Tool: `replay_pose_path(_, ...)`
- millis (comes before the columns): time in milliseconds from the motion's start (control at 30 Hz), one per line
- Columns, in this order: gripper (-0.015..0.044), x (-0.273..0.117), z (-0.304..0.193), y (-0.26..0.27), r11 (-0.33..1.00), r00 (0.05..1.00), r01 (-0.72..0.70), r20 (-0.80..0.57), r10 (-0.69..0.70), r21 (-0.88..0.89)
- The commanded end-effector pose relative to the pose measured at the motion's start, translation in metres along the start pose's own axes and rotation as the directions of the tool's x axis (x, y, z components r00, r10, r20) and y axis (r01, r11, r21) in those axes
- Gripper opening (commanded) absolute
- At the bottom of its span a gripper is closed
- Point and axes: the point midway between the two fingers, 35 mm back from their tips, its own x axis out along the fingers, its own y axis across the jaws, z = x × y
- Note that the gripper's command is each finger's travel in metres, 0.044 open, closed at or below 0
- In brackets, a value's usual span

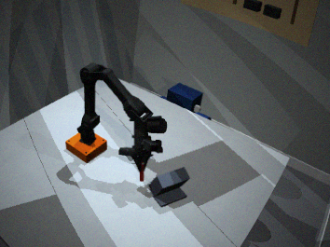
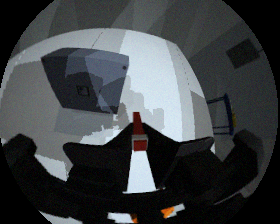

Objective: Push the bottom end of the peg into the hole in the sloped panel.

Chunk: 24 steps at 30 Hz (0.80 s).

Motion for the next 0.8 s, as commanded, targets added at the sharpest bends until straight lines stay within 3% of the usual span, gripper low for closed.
replay_pose_path(0,0.0,-0.003,0.0,0.003,1.0,1.0,0.004,0.027,-0.004,0.011)
replay_pose_path(767,0.0,-0.015,-0.004,0.025,0.999,0.988,-0.001,0.153,-0.006,0.043)
